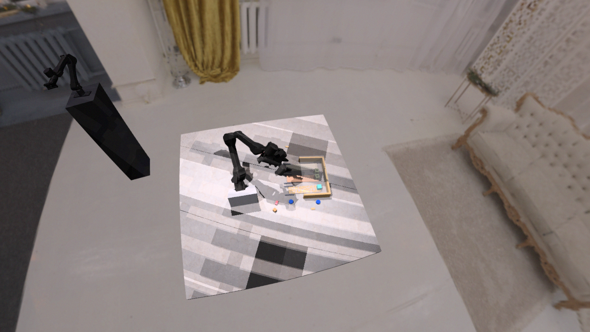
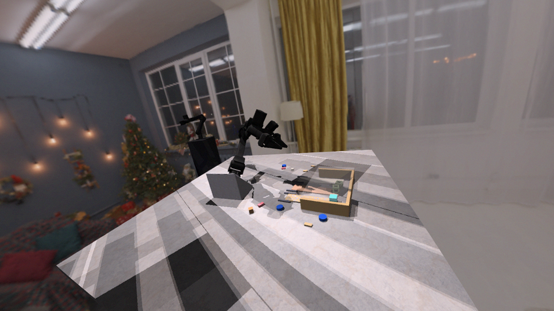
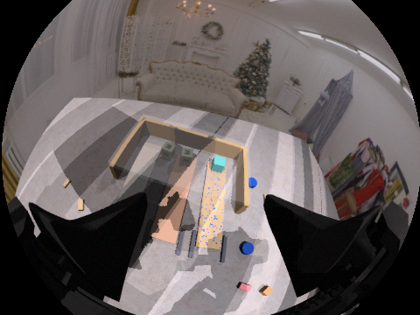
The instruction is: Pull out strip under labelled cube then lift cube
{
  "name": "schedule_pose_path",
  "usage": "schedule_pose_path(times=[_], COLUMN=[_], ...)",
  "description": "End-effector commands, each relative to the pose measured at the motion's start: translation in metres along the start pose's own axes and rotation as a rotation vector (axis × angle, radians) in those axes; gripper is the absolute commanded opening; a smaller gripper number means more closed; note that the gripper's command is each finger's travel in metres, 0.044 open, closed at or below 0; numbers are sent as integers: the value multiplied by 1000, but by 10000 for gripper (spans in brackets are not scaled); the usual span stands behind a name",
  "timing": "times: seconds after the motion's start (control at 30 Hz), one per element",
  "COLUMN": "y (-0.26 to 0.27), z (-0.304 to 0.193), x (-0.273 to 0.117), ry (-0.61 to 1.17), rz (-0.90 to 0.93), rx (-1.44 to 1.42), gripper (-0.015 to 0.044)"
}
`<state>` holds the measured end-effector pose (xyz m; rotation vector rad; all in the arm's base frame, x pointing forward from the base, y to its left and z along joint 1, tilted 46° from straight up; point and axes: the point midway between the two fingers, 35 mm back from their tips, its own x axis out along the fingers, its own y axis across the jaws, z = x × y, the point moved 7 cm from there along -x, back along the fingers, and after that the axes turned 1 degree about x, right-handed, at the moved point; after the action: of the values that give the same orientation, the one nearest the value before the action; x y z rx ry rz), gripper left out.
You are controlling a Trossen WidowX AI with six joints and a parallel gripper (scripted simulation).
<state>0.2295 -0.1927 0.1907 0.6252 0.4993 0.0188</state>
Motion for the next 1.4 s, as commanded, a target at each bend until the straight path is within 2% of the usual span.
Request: schedule_pose_path(times=[0.0, 0.27, 0.37, 0.77, 1.0, 1.37], y=[-5, -5, -4, 22, 45, 45], z=[-34, -34, -28, -11, -22, -24], x=[10, 10, 21, 116, 156, 158], ry=[34, 34, 93, 660, 995, 1004], rz=[171, 171, 168, 124, 93, 92], rx=[136, 136, 157, 253, 259, 258], gripper=[400, 400, 321, 6, 0, 0])
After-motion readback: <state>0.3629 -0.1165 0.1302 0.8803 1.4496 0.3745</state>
